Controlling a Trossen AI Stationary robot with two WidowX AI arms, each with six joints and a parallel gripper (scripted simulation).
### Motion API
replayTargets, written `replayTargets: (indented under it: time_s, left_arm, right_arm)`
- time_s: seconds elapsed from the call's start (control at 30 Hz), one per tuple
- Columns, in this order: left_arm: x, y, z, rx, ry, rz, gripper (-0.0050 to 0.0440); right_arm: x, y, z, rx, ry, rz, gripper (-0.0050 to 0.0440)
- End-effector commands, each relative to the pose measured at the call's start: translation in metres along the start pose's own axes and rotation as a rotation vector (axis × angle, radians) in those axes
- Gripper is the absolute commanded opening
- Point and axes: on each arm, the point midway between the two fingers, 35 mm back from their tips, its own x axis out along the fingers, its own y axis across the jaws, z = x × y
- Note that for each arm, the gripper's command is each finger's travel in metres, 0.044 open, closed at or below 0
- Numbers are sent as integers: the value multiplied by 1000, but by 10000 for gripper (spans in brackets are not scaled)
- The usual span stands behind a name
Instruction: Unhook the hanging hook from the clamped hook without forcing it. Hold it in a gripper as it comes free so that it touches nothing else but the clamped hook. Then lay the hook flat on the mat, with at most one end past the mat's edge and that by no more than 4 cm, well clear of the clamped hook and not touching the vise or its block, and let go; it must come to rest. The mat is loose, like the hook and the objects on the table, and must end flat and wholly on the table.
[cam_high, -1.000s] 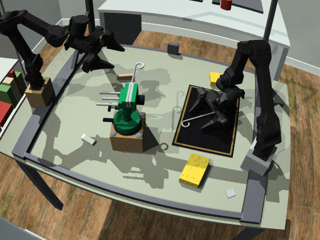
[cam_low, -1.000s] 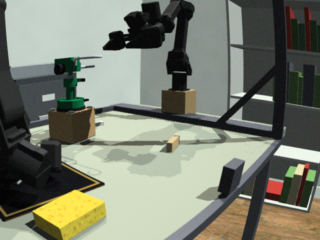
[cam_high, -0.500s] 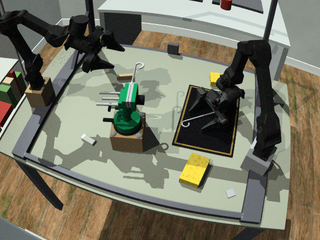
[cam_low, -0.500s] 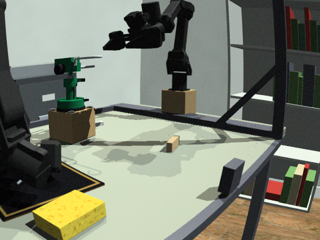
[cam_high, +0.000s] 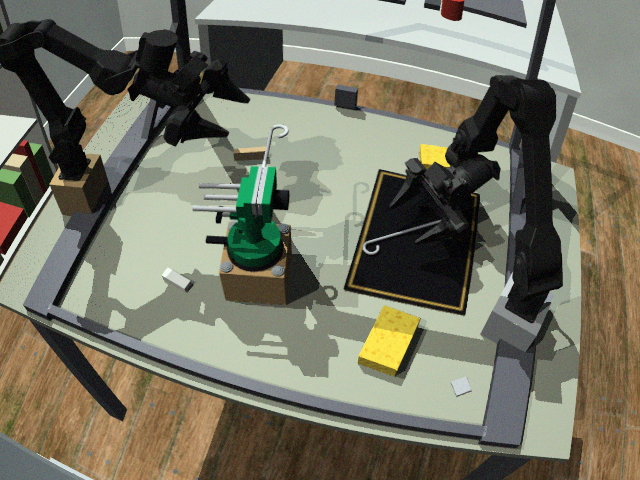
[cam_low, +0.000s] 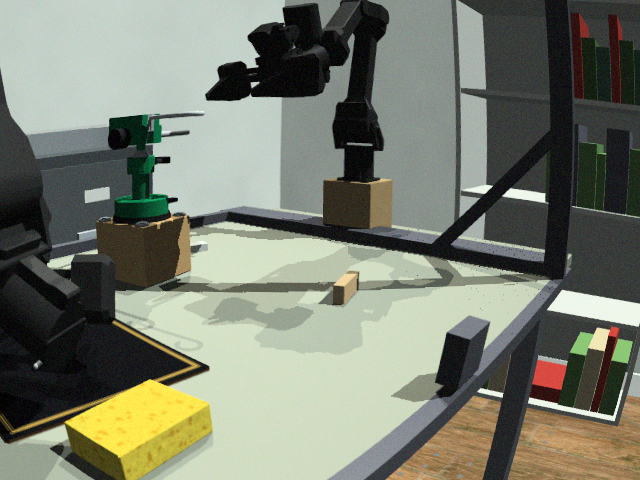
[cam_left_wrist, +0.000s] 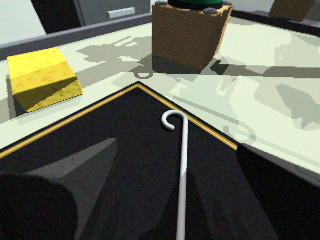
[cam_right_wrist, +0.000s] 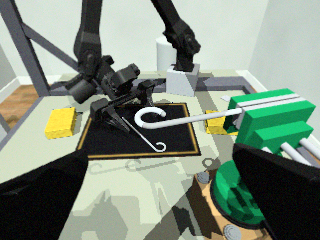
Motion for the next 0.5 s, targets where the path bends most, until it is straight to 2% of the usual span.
replayTargets:
  time_s: [0.0, 0.07, 0.1, 0.13, 0.47]
  left_arm:
    - [-34, -11, 7, -55, 29, -31, 440]
    - [-34, -11, 7, -55, 29, -31, 440]
    - [-39, -5, 12, -9, 11, -8, 440]
    - [-53, -11, 10, -61, 32, -31, 440]
    - [-95, 4, 32, -4, -18, 6, 440]
  right_arm:
    - [-2, 0, 9, 3, -24, 4, 440]
    - [-2, 0, 9, 3, -24, 4, 440]
    - [-2, 0, 9, 3, -24, 4, 440]
    - [-2, 0, 9, 3, -24, 4, 440]
    - [-2, 0, 9, 3, -24, 4, 440]
